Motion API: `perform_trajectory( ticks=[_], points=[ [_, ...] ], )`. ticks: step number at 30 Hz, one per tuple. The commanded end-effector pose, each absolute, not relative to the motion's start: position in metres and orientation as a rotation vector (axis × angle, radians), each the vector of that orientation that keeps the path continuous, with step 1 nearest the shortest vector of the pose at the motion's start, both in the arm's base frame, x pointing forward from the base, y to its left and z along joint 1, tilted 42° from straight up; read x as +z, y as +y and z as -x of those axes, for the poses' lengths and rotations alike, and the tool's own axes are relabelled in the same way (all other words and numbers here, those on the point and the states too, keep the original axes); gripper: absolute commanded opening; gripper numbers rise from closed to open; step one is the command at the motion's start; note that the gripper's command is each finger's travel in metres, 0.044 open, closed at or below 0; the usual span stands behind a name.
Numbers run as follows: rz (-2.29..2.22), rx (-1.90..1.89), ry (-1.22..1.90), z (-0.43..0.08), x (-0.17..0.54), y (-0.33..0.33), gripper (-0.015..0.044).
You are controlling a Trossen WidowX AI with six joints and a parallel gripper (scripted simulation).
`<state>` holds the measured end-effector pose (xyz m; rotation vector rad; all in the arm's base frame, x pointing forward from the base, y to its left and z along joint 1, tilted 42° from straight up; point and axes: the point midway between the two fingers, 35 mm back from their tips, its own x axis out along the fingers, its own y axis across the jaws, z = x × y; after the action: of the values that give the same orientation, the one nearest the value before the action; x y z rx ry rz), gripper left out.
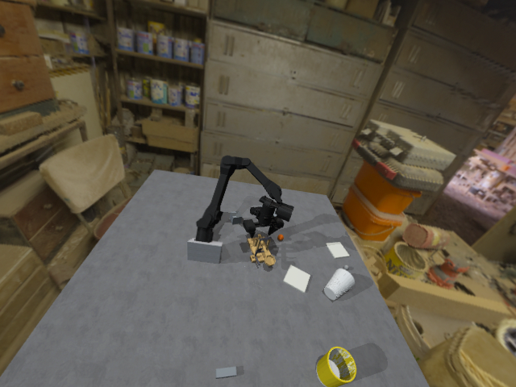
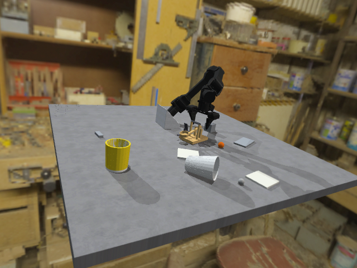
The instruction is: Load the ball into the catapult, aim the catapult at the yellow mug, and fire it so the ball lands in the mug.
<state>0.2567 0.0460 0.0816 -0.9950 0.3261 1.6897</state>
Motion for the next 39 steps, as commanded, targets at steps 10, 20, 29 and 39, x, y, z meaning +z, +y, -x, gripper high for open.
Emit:
perform_trajectory(
  ticks=[10, 20, 29, 39],
  points=[
    [0.989, 1.688, 0.325, -0.256, 0.066, 0.060, 0.0440],
    [0.987, 1.688, 0.323, -0.254, 0.055, 0.071, 0.0440],
    [0.993, 1.690, 0.323, -0.255, 0.054, 0.073, 0.0309],
    [0.993, 1.690, 0.323, -0.255, 0.054, 0.073, 0.0125]
  ],
)
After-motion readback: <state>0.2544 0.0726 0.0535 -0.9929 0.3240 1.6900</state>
